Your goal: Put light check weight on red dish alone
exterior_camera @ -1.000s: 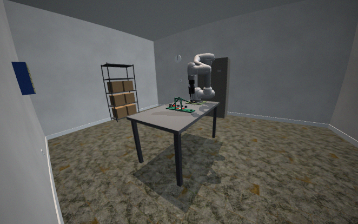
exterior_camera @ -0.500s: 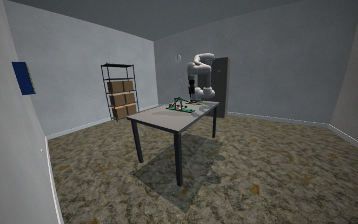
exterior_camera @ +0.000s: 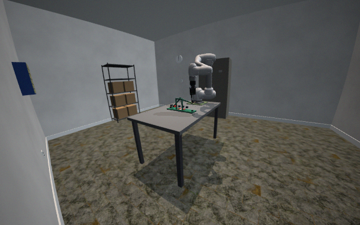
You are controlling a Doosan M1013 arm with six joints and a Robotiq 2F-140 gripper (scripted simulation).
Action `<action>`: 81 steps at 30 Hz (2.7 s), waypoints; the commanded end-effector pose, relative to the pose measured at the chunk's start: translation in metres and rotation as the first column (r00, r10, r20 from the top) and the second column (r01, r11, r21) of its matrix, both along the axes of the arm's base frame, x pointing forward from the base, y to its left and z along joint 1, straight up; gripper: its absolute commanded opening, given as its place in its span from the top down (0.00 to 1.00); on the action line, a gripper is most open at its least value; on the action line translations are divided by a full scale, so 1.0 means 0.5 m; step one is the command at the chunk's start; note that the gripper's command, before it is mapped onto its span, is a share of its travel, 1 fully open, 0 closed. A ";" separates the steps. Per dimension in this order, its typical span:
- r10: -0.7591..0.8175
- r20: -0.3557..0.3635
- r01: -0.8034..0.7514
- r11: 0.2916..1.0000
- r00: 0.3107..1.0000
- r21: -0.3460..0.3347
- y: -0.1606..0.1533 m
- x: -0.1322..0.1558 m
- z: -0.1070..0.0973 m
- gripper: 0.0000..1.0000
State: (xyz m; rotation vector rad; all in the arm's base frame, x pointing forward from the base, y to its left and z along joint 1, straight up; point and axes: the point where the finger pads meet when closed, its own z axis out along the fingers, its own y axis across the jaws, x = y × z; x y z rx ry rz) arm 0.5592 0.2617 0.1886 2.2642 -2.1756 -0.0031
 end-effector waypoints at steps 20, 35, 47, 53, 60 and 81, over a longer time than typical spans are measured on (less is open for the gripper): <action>0.000 0.000 0.000 1.000 1.000 0.000 0.000 0.000 -0.059 0.65; 0.000 0.000 0.000 1.000 1.000 0.000 0.000 0.000 -0.059 0.65; 0.000 0.000 0.000 1.000 1.000 0.000 0.000 0.000 -0.059 0.65; 0.000 0.000 0.000 1.000 1.000 0.000 0.000 0.000 -0.059 0.65; 0.000 0.000 0.000 1.000 1.000 0.000 0.000 0.000 -0.059 0.76; 0.000 0.000 0.000 1.000 1.000 0.000 0.000 0.000 -0.059 0.76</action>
